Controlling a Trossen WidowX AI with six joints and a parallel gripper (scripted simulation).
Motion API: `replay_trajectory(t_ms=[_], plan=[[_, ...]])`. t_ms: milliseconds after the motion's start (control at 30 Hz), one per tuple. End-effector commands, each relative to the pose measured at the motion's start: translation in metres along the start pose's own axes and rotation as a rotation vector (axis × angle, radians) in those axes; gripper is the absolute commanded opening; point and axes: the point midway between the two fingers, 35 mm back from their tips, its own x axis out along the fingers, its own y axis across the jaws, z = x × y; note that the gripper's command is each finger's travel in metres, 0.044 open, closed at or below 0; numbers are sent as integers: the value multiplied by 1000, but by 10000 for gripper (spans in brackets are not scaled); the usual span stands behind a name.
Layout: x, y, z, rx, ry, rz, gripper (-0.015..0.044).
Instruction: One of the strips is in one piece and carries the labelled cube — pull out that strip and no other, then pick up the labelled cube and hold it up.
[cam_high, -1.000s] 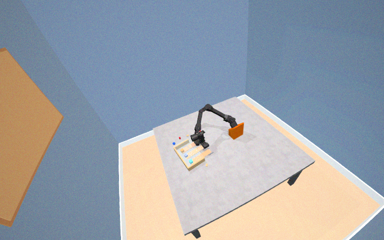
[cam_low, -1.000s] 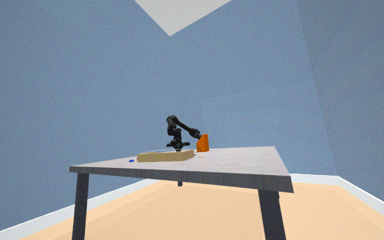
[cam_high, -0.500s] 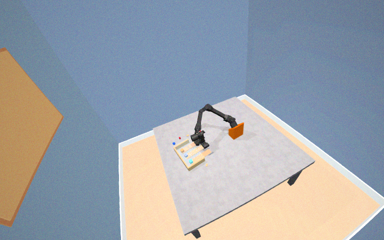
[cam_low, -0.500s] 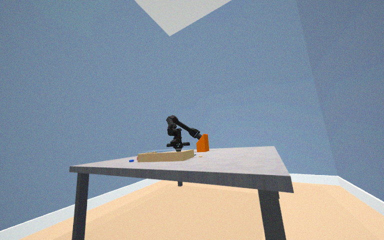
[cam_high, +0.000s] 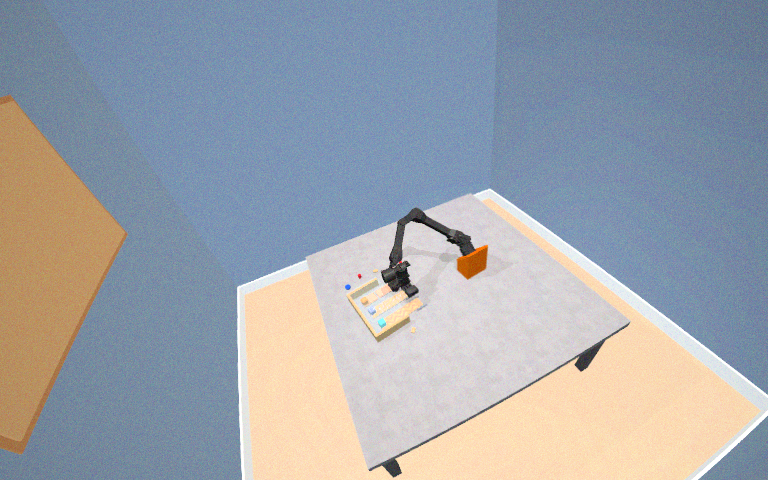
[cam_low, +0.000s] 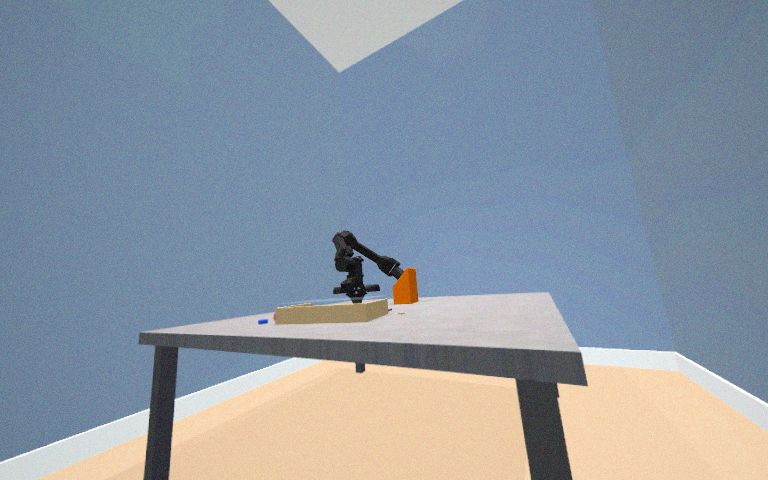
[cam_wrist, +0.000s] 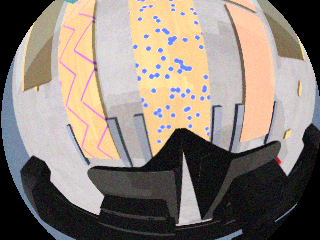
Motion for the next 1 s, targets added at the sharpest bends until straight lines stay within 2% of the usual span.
replay_trajectory(t_ms=[0,400,967], plan=[[2,0,-1,-3,2,0,0],[3,0,-1,-3,2,0,0],[4,1,-27,-4,3,0,0]])
